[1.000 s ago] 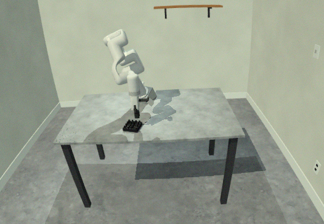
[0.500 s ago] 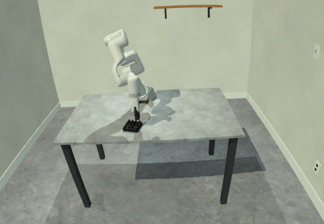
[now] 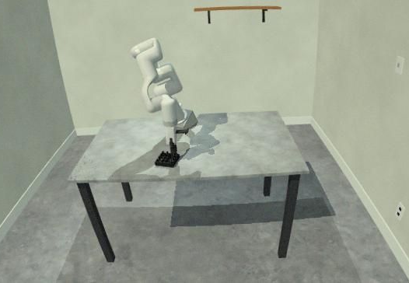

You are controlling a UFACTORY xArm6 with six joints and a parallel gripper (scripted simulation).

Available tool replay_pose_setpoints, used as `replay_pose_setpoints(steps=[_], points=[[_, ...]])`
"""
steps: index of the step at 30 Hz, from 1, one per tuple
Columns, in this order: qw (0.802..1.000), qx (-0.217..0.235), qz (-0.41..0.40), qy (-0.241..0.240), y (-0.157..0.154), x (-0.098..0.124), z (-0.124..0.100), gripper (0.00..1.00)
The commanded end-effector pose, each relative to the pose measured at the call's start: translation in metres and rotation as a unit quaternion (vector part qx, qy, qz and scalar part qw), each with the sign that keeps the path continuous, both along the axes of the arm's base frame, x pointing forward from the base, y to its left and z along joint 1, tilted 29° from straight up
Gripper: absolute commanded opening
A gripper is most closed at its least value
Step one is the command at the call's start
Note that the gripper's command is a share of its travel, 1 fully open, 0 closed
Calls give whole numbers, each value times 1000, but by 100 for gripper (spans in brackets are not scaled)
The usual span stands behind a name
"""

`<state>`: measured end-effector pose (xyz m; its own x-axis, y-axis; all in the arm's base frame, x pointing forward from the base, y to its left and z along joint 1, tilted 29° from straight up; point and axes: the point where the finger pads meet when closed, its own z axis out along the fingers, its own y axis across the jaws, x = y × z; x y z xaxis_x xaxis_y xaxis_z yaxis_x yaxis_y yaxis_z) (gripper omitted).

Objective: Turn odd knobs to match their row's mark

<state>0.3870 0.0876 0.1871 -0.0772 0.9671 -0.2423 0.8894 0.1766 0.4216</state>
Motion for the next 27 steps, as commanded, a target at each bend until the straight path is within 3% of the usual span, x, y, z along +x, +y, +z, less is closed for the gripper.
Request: replay_pose_setpoints(steps=[1, 27], points=[[1000, 1, 0, -2, 0, 2, -2, 19], [1000, 1, 0, -2, -2, 6, -9, 19]])
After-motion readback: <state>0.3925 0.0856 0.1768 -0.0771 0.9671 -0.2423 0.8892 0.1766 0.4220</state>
